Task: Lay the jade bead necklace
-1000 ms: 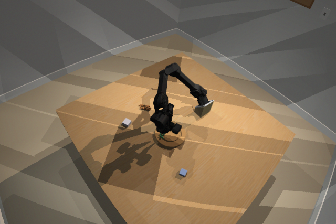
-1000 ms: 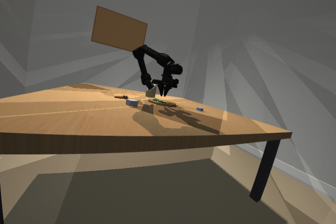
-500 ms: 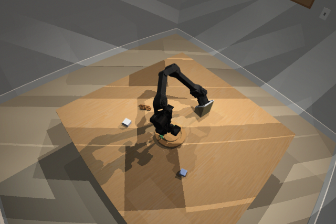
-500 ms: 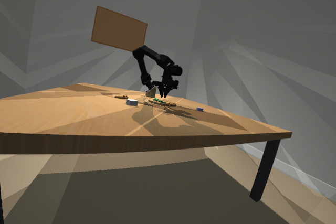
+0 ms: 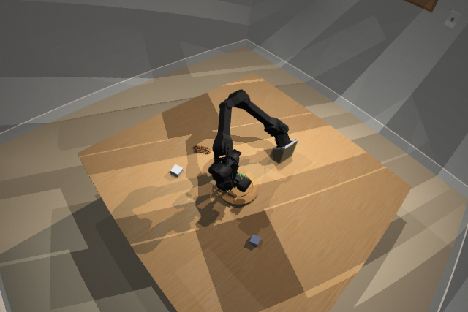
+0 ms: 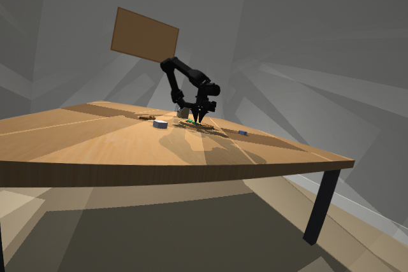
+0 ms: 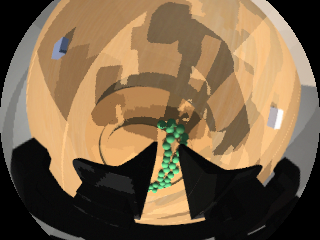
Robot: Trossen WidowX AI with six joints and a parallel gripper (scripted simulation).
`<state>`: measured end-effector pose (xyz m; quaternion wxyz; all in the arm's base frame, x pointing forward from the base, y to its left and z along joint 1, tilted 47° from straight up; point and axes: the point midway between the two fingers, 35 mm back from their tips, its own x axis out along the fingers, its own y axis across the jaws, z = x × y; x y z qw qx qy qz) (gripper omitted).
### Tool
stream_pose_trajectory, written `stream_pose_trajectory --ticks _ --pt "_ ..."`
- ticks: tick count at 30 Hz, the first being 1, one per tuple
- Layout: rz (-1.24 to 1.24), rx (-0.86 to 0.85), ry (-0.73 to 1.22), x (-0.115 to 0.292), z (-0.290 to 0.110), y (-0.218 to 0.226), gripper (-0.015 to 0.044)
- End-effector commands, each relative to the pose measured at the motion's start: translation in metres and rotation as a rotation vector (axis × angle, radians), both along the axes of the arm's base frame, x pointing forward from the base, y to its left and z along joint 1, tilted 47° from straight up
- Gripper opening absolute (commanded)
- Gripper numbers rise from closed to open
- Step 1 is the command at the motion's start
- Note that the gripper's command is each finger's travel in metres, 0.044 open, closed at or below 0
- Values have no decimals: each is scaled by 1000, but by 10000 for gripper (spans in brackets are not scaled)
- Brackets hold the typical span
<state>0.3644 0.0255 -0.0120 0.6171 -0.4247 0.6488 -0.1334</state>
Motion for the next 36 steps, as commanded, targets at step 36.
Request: stream_pose_trajectory --ticks 36 --pt "1 -5 7 -1 -3 -3 0"
